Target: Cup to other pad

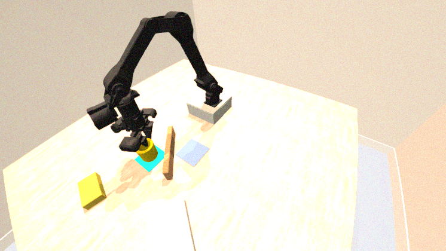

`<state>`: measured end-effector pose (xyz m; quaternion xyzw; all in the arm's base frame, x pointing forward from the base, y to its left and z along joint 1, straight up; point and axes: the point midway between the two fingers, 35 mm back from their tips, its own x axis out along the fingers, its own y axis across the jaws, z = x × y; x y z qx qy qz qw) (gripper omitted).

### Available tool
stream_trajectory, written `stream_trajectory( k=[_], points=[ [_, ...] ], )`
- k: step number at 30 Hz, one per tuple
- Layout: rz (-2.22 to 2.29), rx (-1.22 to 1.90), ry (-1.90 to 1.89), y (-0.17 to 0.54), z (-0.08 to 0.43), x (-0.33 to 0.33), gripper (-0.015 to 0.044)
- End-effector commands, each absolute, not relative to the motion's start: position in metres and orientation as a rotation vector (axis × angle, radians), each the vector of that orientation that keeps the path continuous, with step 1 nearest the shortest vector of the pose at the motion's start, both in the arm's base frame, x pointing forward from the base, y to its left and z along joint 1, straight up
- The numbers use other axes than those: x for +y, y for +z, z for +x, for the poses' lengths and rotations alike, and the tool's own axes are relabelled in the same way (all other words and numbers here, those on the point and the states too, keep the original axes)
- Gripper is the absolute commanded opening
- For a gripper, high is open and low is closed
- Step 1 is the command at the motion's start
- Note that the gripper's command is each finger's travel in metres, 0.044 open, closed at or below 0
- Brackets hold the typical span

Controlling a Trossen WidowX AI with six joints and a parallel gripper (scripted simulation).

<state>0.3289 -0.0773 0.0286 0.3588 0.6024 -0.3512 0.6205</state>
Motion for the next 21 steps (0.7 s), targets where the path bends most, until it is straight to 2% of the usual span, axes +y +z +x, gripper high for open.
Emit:
stream_trajectory(
  k=[1,21],
  points=[
    [0.824,1.382,-0.804,0.036,0.329,-0.078,0.0146],
    [0.822,1.388,-0.802,0.065,0.329,-0.078,0.0146]
  ],
)
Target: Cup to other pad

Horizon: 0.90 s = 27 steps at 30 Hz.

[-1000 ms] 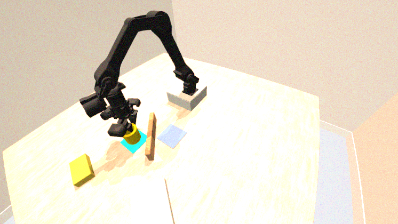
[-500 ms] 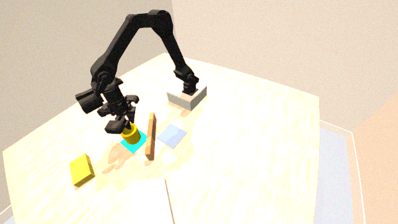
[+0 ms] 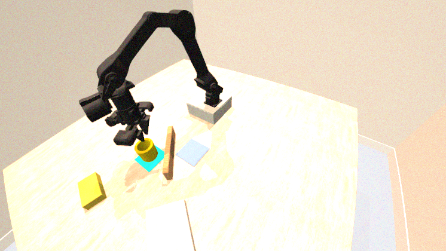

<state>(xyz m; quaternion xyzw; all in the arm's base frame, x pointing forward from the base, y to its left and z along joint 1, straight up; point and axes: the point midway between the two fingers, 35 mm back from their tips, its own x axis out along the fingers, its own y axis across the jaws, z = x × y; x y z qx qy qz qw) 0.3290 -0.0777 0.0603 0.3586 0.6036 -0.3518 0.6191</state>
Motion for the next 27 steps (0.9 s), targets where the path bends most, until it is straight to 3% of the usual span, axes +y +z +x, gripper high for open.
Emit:
stream_trajectory(
  k=[1,2,13,27],
  points=[
    [0.822,1.388,-0.802,0.067,0.329,-0.078,0.0146],
    [0.822,1.389,-0.802,0.067,0.329,-0.078,0.0146],
    [0.824,1.388,-0.809,0.067,0.329,-0.078,0.0435],
    [0.822,1.388,-0.803,0.117,0.330,-0.078,0.0440]
  ],
)
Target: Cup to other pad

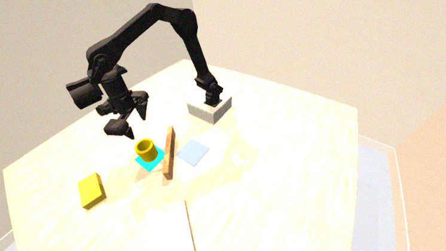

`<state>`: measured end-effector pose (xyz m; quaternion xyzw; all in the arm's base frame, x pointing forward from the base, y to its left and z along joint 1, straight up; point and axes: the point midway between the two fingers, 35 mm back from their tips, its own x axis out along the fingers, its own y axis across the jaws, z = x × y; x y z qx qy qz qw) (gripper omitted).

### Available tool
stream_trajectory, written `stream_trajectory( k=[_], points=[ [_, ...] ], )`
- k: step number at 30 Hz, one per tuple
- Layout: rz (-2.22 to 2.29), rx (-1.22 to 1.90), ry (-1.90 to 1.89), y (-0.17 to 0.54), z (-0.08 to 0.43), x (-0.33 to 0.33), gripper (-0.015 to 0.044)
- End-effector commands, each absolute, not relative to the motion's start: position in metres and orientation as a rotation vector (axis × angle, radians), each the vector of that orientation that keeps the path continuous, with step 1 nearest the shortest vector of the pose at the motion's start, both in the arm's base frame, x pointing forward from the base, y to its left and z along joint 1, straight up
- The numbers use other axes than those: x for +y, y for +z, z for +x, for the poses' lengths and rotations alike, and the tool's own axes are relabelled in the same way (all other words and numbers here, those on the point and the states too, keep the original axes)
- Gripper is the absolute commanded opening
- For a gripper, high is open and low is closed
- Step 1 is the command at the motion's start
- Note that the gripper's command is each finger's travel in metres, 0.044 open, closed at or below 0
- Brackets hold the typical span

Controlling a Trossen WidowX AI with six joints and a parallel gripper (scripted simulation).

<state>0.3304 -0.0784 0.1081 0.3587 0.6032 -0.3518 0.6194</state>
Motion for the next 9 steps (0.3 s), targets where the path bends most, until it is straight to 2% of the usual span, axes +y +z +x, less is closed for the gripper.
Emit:
stream_trajectory(
  k=[1,9],
  points=[
    [0.822,1.388,-0.803,0.1204,0.3299,-0.0784,0.0440],
    [0.825,1.385,-0.808,0.1231,0.3306,-0.0787,0.0440]
  ],
)
